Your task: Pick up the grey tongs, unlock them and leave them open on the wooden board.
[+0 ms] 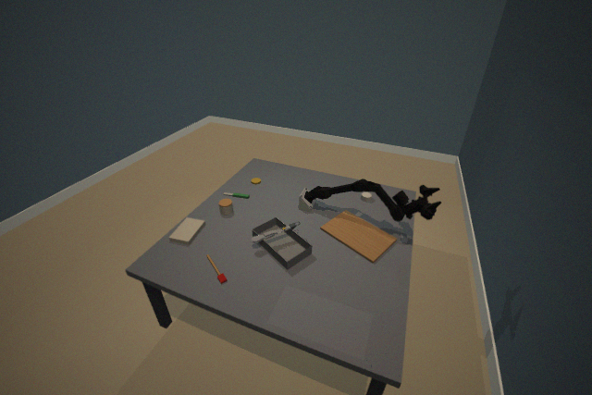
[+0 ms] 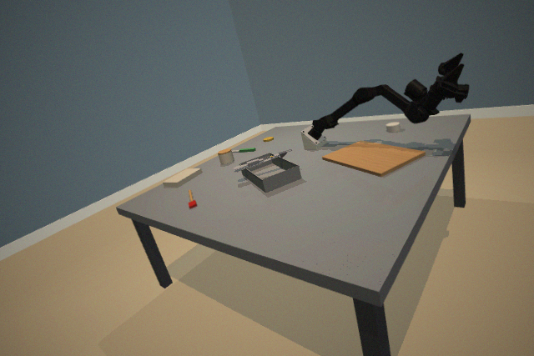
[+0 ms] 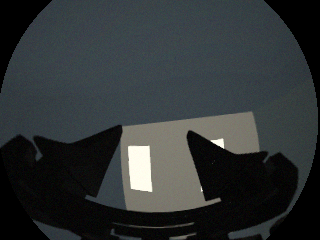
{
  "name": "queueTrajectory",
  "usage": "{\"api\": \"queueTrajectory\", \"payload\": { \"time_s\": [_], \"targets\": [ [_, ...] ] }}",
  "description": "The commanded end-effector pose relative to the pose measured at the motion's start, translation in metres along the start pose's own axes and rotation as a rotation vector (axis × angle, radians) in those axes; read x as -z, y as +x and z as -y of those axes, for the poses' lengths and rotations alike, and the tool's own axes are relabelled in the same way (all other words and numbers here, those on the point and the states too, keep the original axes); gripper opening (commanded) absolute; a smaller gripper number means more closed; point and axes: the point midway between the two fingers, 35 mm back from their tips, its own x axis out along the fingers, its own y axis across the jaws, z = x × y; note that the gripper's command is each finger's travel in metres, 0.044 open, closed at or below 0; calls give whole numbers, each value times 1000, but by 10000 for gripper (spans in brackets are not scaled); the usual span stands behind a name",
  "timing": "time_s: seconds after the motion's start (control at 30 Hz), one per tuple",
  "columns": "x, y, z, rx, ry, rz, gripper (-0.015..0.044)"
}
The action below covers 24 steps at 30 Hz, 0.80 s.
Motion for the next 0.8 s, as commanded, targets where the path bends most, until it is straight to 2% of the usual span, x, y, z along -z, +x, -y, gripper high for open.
{"api": "queueTrajectory", "payload": {
  "time_s": [0.0,0.13,0.17,0.37,0.77],
  "targets": [
    [0,0,-1,-1,-2,2,374],
    [-2,-1,-10,-12,-31,24,269],
    [-4,-1,-14,-16,-39,36,260],
    [-16,-5,-56,-77,-140,156,260],
    [-15,-38,-197,-323,-442,478,260]
  ]
}}
